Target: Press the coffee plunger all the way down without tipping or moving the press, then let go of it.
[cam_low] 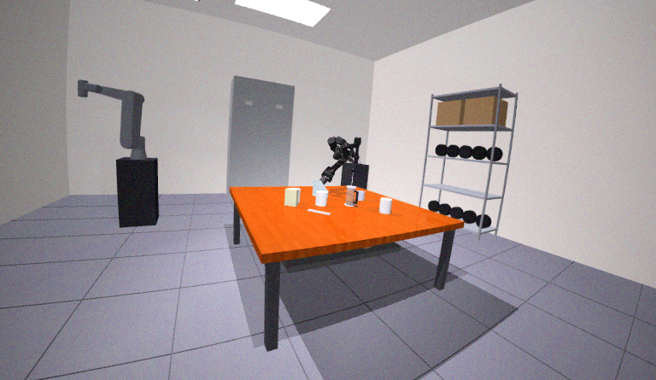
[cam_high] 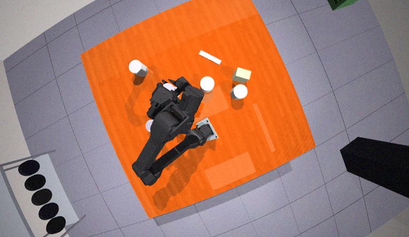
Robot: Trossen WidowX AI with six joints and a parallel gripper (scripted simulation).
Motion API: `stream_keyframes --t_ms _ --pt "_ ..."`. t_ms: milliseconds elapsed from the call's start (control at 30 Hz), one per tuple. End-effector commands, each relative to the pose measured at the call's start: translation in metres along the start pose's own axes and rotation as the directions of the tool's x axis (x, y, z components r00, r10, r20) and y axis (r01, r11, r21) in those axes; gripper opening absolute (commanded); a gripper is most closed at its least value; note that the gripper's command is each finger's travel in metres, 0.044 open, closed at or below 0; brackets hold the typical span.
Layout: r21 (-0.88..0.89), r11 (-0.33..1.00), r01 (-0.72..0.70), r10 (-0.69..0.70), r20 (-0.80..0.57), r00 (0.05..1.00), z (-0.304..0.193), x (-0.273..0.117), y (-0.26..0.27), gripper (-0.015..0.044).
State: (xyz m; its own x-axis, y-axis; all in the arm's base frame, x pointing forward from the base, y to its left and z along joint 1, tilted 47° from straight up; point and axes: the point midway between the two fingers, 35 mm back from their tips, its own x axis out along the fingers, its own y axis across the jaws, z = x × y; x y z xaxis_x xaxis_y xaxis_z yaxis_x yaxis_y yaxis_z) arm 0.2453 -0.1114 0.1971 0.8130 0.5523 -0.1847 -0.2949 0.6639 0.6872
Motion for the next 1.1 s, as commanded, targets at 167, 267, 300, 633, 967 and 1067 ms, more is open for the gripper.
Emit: stream_keyframes --t_ms 167,267,300,633,967,1067 --pt "0.021 1.000 -0.005 0.004 0.013 1.000 -0.026 0.015 0.003 0.0440" --pt "0.021 1.000 -0.004 0.004 0.012 1.000 -0.026 0.016 0.003 0.0440" --pt "0.021 1.000 -0.004 0.004 0.011 1.000 -0.027 0.016 0.002 0.0440" --pt "0.019 1.000 0.003 -0.003 -0.006 1.000 -0.029 0.030 -0.002 0.0440" --pt "0.019 1.000 0.005 -0.004 -0.003 1.000 -0.028 0.043 -0.002 0.0440" --pt "0.019 1.000 0.003 -0.003 0.001 1.000 -0.027 0.047 -0.001 0.0440"
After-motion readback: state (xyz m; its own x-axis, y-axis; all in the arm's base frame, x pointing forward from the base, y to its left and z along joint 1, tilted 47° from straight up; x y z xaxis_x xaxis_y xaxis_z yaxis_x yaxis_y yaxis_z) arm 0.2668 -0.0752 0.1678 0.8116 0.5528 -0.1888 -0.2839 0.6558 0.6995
